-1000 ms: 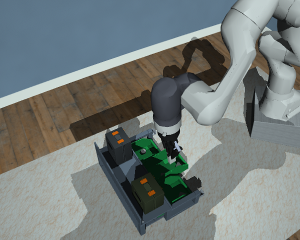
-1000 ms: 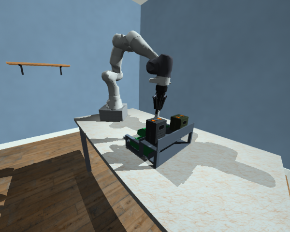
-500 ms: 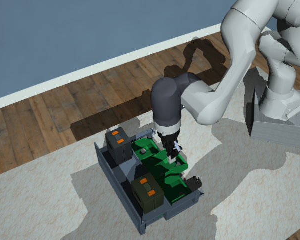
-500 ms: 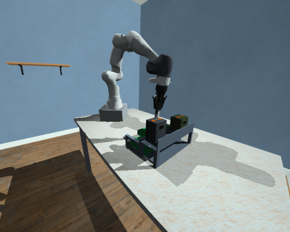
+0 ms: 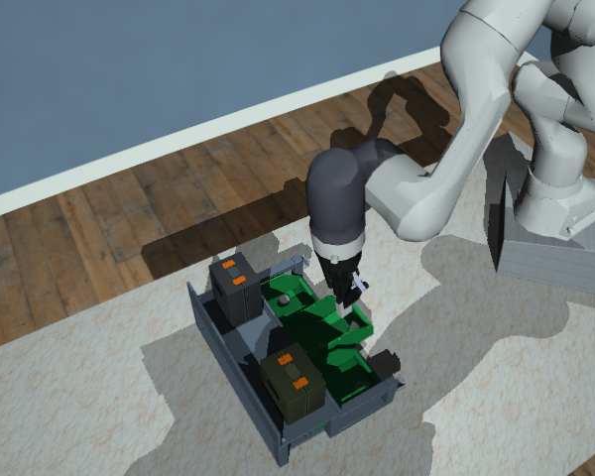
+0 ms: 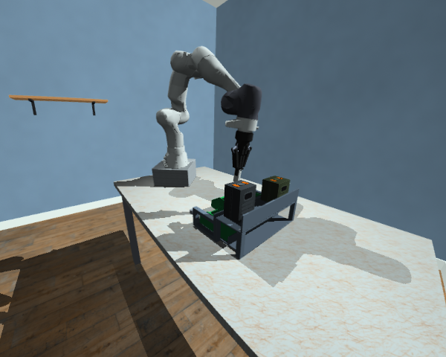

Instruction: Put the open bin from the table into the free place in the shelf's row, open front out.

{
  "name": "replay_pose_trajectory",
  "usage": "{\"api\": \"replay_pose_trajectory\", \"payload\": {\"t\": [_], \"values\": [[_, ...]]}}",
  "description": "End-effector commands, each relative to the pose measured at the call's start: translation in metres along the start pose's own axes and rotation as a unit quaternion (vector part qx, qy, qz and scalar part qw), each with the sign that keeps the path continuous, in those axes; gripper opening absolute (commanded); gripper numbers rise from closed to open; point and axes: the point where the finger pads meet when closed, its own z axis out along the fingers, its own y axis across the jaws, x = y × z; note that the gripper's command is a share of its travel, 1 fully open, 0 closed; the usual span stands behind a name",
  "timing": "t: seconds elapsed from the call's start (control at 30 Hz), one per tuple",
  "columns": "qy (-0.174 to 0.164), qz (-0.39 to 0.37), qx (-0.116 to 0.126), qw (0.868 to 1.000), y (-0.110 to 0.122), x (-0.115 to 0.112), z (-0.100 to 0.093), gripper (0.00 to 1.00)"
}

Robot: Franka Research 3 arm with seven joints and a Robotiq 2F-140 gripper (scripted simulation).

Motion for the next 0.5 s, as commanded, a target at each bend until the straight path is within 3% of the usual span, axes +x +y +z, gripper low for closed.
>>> {"api": "replay_pose_trajectory", "payload": {"t": [0.0, 0.47], "values": [[-0.013, -0.095, 0.001, 0.995, -0.007, 0.004, 0.001, 0.0], [-0.022, -0.212, 0.008, 0.977, -0.017, 0.023, 0.007, 0.0]]}}
